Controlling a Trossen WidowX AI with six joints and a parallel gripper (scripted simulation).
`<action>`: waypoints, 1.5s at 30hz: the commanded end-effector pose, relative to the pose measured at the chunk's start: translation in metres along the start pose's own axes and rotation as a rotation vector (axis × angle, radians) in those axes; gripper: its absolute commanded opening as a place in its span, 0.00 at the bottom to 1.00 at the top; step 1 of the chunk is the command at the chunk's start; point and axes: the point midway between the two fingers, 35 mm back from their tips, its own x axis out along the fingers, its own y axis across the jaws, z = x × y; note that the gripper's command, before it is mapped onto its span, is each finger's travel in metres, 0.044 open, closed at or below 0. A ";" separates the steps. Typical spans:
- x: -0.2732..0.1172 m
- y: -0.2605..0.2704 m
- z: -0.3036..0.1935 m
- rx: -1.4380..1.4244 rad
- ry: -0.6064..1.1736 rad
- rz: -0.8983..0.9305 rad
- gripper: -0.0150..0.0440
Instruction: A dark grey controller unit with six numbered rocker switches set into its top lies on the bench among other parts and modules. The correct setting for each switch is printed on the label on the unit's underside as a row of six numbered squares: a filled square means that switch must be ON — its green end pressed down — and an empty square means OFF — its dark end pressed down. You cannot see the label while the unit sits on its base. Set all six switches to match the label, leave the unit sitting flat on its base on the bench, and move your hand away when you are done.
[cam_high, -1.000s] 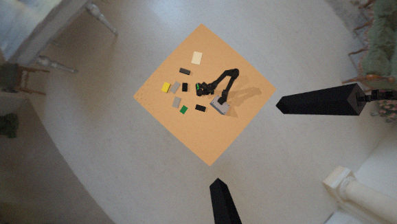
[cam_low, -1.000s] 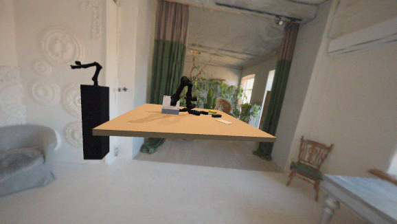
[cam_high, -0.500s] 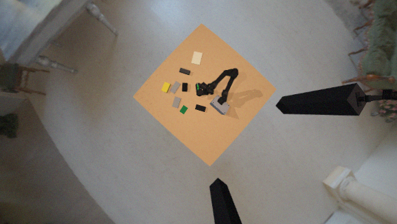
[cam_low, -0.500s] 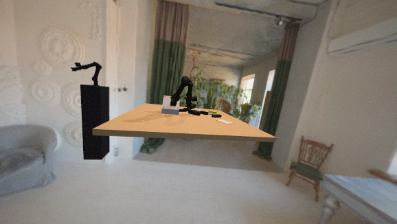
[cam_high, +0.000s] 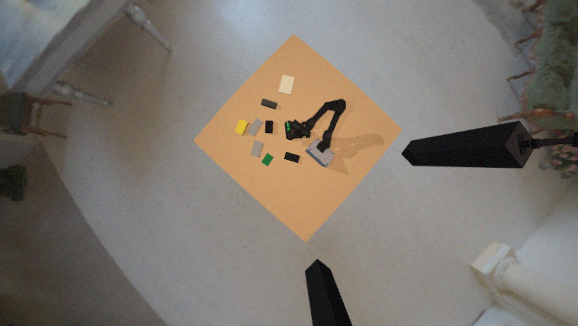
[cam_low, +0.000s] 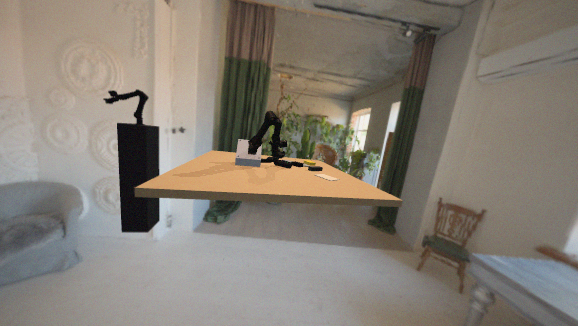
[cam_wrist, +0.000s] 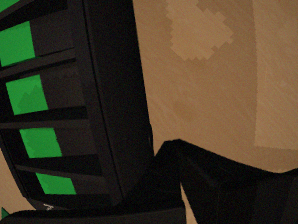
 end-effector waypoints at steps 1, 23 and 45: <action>0.001 0.005 0.001 0.007 -0.001 0.005 0.25; 0.007 0.028 -0.001 0.008 -0.002 0.007 0.25; 0.014 0.051 0.003 0.009 -0.002 0.008 0.25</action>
